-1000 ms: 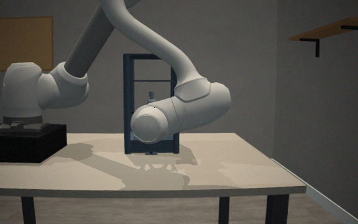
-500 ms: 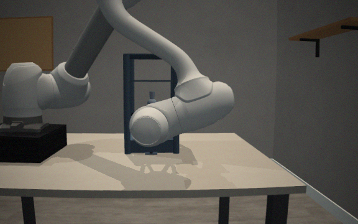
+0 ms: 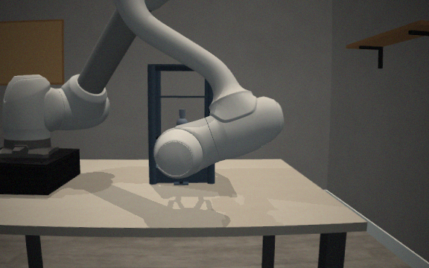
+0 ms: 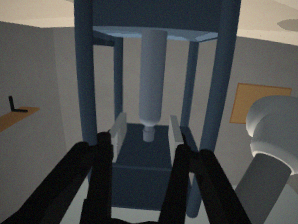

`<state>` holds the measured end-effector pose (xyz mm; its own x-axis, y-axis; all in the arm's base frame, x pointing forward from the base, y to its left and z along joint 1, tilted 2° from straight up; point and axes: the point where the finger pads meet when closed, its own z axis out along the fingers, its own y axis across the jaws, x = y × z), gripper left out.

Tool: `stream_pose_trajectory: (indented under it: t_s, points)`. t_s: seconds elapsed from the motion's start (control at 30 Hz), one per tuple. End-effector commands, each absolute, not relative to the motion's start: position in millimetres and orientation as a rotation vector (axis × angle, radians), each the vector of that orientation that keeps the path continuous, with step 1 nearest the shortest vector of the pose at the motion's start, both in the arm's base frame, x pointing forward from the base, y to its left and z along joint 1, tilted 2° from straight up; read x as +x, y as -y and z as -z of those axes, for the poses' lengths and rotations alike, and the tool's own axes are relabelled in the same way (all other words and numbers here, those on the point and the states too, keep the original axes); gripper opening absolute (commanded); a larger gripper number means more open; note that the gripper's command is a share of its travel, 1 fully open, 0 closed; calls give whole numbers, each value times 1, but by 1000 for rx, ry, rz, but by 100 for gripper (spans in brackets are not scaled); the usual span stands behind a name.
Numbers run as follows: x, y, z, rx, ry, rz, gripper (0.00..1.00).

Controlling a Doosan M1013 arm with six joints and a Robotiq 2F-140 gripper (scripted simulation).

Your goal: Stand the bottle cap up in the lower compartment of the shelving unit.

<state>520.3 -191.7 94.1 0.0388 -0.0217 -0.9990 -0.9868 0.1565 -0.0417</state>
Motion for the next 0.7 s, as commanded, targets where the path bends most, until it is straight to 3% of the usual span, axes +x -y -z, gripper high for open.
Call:
stream_pose_trajectory:
  t_s: [0.0, 0.67]
  points:
    - [519, 196, -93, -1120, -1262, -1062, 36]
    - [519, 196, -103, -1120, -1262, -1062, 36]
